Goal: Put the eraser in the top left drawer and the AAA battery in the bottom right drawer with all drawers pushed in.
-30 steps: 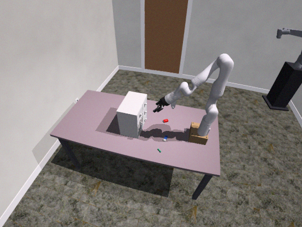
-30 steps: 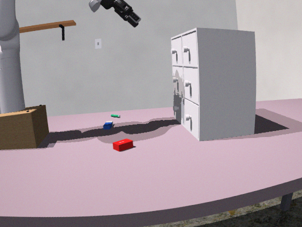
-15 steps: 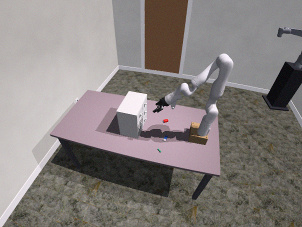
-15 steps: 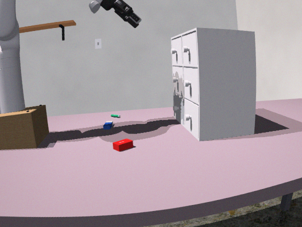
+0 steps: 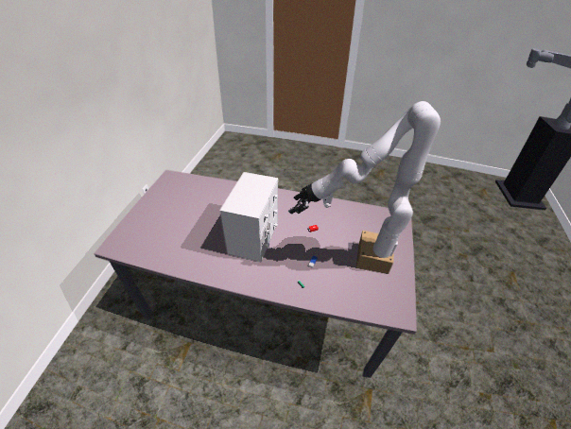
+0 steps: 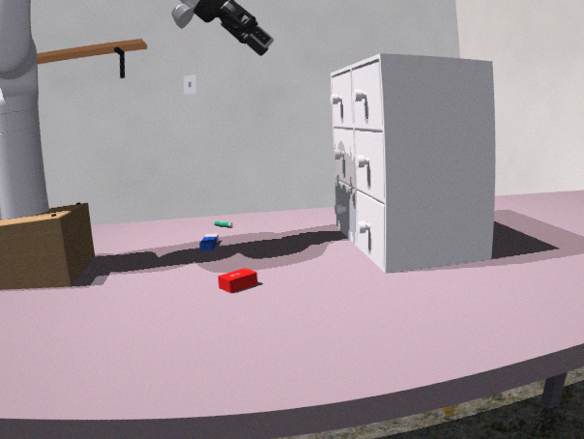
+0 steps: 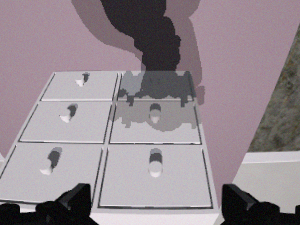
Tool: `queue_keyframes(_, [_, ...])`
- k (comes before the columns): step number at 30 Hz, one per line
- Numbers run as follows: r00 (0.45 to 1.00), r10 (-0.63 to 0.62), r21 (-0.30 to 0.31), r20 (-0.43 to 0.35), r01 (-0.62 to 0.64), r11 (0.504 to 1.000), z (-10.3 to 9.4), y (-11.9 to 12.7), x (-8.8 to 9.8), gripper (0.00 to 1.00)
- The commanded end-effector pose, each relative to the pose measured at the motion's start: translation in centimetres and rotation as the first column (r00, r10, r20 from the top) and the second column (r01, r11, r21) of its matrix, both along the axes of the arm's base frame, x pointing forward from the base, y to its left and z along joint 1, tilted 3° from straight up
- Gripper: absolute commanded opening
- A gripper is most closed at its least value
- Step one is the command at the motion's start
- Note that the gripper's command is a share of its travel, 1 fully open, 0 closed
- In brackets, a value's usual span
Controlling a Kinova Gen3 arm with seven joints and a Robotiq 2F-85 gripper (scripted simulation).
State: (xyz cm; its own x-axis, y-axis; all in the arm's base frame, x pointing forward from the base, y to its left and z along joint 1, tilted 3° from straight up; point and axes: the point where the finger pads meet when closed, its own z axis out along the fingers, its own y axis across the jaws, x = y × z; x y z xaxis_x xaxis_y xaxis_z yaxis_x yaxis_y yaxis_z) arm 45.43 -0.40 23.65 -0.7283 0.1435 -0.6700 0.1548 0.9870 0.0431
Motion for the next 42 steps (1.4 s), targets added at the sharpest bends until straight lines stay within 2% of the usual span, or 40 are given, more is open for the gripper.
queue_keyframes(1, [1.000,-0.001,-0.002,0.002,0.001,1.000,-0.12,-0.07,-0.04,1.00])
queue_keyframes(42, [0.999,-0.002,-0.008,0.042,0.003,1.000,-0.56,-0.09,0.33,1.00])
